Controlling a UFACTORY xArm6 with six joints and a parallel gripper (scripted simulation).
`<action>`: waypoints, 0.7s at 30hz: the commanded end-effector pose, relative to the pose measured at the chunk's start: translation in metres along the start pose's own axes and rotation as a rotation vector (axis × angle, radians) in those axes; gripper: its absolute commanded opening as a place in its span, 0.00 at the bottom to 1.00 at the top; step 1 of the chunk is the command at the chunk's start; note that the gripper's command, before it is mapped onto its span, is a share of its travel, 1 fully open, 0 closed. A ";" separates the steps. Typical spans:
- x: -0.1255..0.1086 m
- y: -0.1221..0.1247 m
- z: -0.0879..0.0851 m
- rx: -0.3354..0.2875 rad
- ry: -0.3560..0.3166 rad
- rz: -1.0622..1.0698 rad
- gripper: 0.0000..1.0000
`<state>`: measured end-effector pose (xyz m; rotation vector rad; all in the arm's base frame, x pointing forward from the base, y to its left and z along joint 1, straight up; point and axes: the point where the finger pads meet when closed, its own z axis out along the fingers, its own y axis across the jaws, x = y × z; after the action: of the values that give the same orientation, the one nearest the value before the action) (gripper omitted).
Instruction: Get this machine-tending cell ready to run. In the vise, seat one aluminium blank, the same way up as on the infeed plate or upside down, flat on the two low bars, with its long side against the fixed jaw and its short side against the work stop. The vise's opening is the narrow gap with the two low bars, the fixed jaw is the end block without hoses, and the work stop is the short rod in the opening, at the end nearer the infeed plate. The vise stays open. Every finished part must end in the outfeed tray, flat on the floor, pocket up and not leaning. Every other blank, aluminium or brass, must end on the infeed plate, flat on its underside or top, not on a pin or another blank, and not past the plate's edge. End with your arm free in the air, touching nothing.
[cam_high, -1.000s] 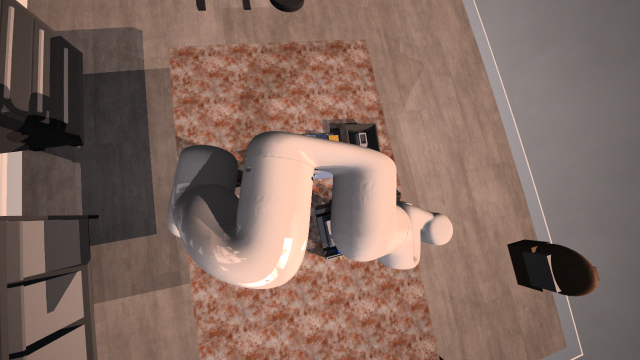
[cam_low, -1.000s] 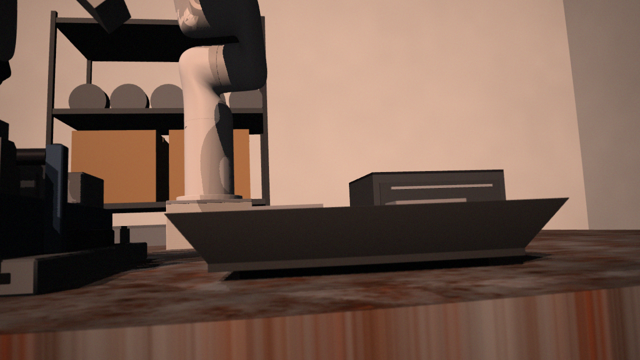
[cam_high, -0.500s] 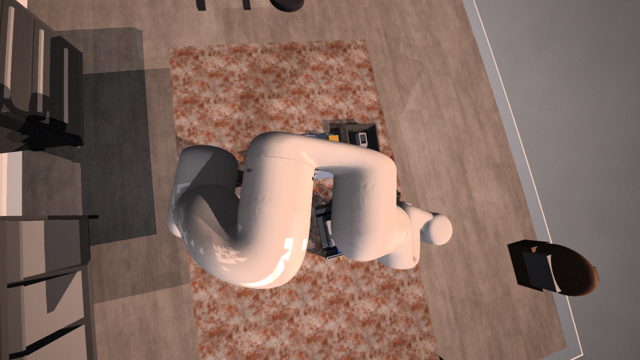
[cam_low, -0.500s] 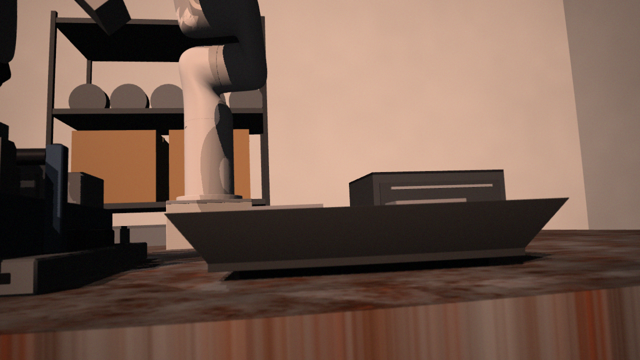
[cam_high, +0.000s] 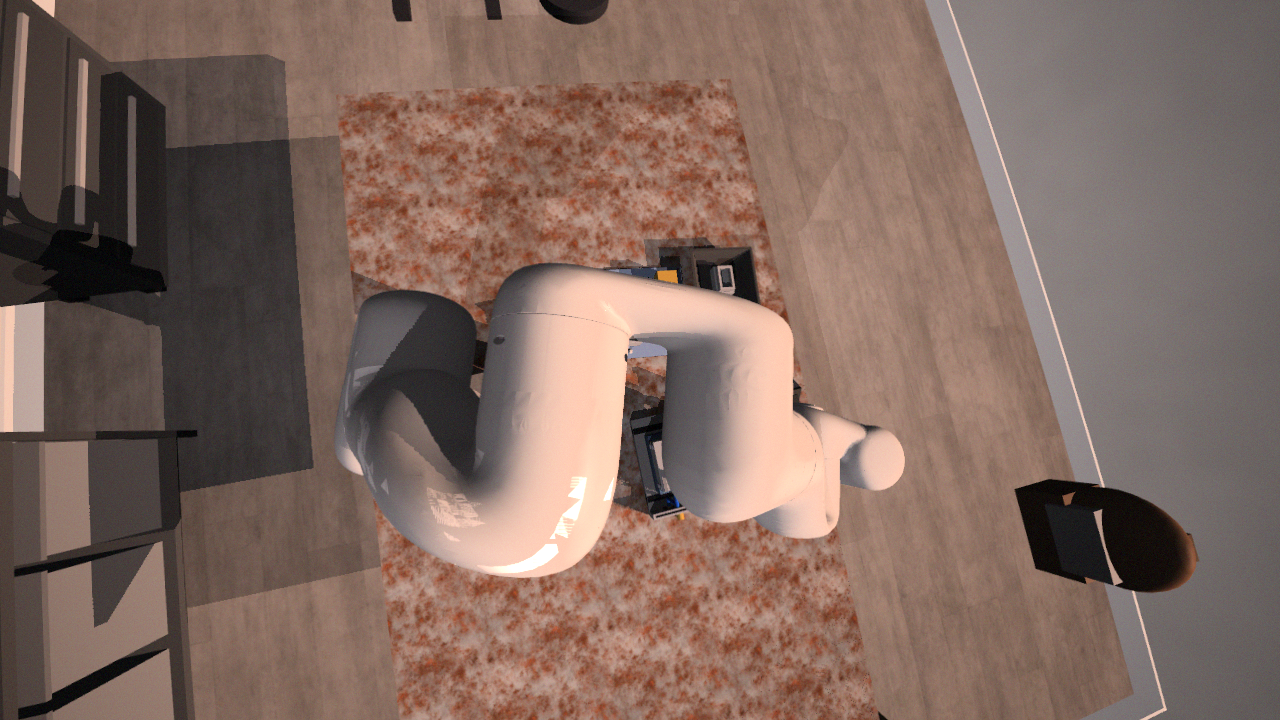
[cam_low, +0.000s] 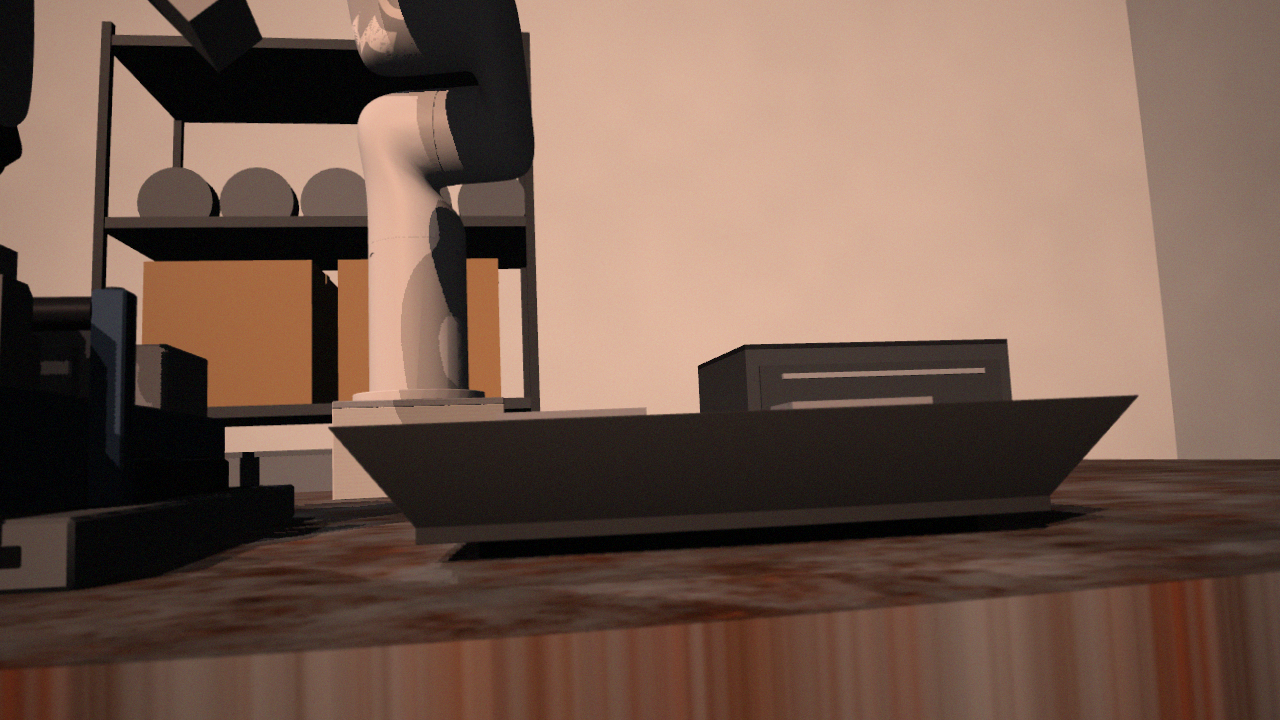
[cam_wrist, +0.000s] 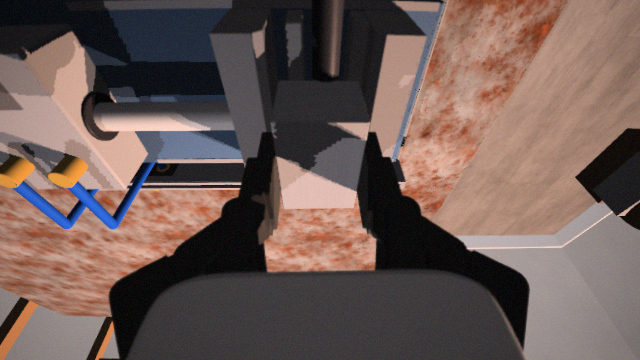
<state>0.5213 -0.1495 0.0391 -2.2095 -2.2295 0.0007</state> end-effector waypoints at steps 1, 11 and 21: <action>0.000 0.002 -0.002 -0.005 -0.001 0.000 0.00; 0.000 0.002 -0.002 -0.005 -0.001 0.000 0.00; 0.001 0.002 -0.002 -0.005 -0.001 0.000 0.00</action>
<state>0.5217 -0.1484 0.0391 -2.2095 -2.2295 0.0007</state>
